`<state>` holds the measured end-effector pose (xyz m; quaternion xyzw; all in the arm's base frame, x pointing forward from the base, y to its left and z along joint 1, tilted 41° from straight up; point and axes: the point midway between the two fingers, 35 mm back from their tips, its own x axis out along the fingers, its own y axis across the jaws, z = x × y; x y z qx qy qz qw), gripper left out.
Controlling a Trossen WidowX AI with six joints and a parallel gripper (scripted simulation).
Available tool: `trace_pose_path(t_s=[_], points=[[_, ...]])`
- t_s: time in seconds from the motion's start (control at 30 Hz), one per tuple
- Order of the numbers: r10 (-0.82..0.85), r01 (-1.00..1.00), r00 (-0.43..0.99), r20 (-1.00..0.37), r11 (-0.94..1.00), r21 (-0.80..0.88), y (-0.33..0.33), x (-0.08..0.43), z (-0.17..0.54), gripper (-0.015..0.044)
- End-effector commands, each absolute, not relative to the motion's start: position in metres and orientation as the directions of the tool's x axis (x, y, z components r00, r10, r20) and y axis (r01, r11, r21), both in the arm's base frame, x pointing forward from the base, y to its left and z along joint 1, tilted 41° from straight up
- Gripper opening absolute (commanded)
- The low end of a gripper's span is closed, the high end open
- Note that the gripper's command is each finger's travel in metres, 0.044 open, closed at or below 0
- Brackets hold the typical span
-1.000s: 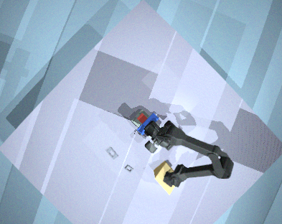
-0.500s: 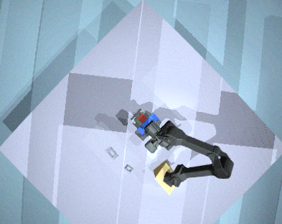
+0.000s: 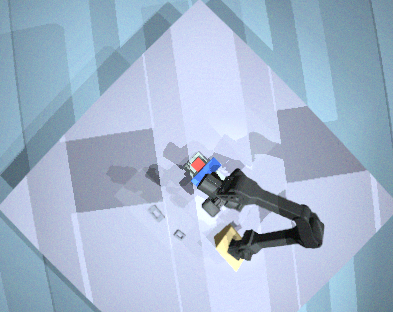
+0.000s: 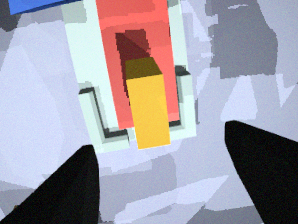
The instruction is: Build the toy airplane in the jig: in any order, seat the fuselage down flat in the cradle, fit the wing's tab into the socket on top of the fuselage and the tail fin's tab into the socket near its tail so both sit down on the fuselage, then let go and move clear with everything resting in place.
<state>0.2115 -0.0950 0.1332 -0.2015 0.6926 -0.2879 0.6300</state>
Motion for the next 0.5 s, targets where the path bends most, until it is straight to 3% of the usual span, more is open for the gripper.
trace_pose_path(t_s=[0.0, 0.47], points=[[-0.642, 0.082, -0.133, -0.755, 0.752, -0.654, -0.0749, 0.2142, 0.1559, 0.026], [-0.643, 0.082, -0.133, -0.755, 0.752, -0.654, -0.0763, 0.2155, 0.1569, 0.026]])
